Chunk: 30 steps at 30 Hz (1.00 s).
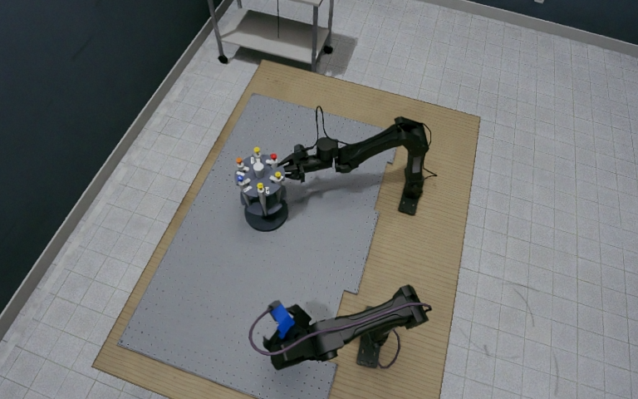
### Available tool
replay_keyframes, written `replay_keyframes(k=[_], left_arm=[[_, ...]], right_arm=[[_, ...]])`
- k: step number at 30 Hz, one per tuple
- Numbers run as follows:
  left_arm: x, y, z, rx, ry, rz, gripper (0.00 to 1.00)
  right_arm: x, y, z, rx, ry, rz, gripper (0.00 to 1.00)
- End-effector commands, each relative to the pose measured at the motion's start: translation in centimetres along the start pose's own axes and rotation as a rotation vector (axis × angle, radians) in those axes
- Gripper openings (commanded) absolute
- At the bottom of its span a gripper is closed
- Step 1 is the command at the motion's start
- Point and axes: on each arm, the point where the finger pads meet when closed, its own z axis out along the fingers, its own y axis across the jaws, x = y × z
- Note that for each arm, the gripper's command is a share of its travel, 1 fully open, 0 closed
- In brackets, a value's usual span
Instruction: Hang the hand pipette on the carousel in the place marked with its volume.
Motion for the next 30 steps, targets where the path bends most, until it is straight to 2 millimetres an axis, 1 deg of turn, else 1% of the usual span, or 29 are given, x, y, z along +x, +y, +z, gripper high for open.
replay_keyframes(k=[1,14,30], left_arm=[[-0.85,0.21,-0.48,-0.010,-0.032,0.023,1.00],[-0.85,0.21,-0.48,-0.010,-0.032,0.023,1.00],[-0.85,0.21,-0.48,-0.010,-0.032,0.023,1.00]], right_arm=[[-3.22,0.28,-0.20,-0.005,-0.047,-0.004,0.12],[-3.62,0.32,-0.25,-0.005,-0.056,-0.006,0.12],[-3.63,0.32,-0.25,-0.005,-0.056,-0.006,0.12]])
